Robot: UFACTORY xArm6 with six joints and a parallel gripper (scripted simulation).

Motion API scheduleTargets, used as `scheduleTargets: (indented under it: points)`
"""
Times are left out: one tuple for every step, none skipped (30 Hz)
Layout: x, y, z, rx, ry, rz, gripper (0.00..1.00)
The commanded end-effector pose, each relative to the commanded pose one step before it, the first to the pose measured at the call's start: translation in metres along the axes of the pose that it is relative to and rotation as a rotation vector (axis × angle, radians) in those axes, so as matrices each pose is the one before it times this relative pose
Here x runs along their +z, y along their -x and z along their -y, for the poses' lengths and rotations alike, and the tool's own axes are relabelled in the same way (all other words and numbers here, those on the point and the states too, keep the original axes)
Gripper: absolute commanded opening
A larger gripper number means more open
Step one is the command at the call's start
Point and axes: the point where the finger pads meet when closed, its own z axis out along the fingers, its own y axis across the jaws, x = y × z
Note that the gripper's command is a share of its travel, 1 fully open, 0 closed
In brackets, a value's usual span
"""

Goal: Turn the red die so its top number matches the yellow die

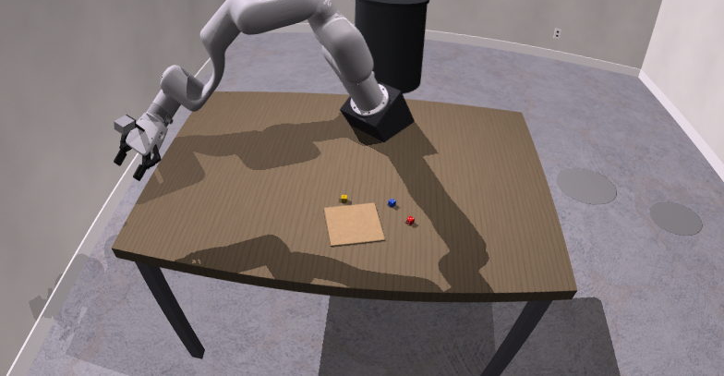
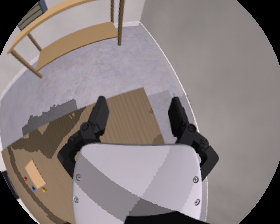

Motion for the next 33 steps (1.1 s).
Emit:
scheduleTargets:
  points:
    - [-0.00034, -0.00263, -0.00075, -0.00206, 0.00128, -0.00371, 1.0]
    - [0.0, 0.0, 0.0, 0.0, 0.0, 0.0, 1.0]
    - [0.0, 0.0, 0.0, 0.0, 0.0, 0.0, 1.0]
    - [0.0, 0.0, 0.0, 0.0, 0.0, 0.0, 1.0]
    - [0.0, 0.0, 0.0, 0.0, 0.0, 0.0, 1.0]
    - [0.0, 0.0, 0.0, 0.0, 0.0, 0.0, 1.0]
    - [0.0, 0.0, 0.0, 0.0, 0.0, 0.0, 1.0]
    - [0.0, 0.0, 0.0, 0.0, 0.0, 0.0, 1.0]
    - [0.0, 0.0, 0.0, 0.0, 0.0, 0.0, 1.0]
    - [0.0, 0.0, 0.0, 0.0, 0.0, 0.0, 1.0]
    - [0.0, 0.0, 0.0, 0.0, 0.0, 0.0, 1.0]
    - [0.0, 0.0, 0.0, 0.0, 0.0, 0.0, 1.0]
    - [0.0, 0.0, 0.0, 0.0, 0.0, 0.0, 1.0]
    - [0.0, 0.0, 0.0, 0.0, 0.0, 0.0, 1.0]
    - [0.0, 0.0, 0.0, 0.0, 0.0, 0.0, 1.0]
    - [0.0, 0.0, 0.0, 0.0, 0.0, 0.0, 1.0]
    - [0.0, 0.0, 0.0, 0.0, 0.0, 0.0, 1.0]
    - [0.00005, 0.00006, 0.00022, 0.00048, -0.00011, 0.00026, 1.0]
    - [0.00031, 0.00039, 0.00144, 0.00312, -0.00071, 0.00174, 1.0]
    - [0.00077, 0.00099, 0.00365, 0.00787, -0.00179, 0.00444, 1.0]
    - [0.00132, 0.00186, 0.00662, 0.01415, -0.00323, 0.00816, 1.0]
    - [0.00185, 0.00299, 0.01012, 0.02136, -0.00491, 0.01277, 1.0]
    - [0.00222, 0.00446, 0.01395, 0.02891, -0.00668, 0.01818, 1.0]
    - [0.00232, 0.00631, 0.01787, 0.0362, -0.00839, 0.02432, 1.0]
    - [0.0, 0.0, 0.0, 0.0, 0.0, 0.0, 1.0]
    - [0.00205, 0.00863, 0.02164, 0.0427, -0.00982, 0.03112, 1.0]
    - [0.0, 0.0, 0.0, 0.0, 0.0, 0.0, 1.0]
    - [0.0, 0.0, 0.0, 0.0, 0.0, 0.0, 1.0]
    - [0.00133, 0.01144, 0.02501, 0.0479, -0.01073, 0.03842, 1.0]
    - [0.0, 0.0, 0.0, 0.0, 0.0, 0.0, 1.0]
    - [0.0, 0.0, 0.0, 0.0, 0.0, 0.0, 1.0]
    - [0.00018, 0.01471, 0.02769, 0.0514, -0.01084, 0.04597, 1.0]
    - [0.0, 0.0, 0.0, 0.0, 0.0, 0.0, 1.0]
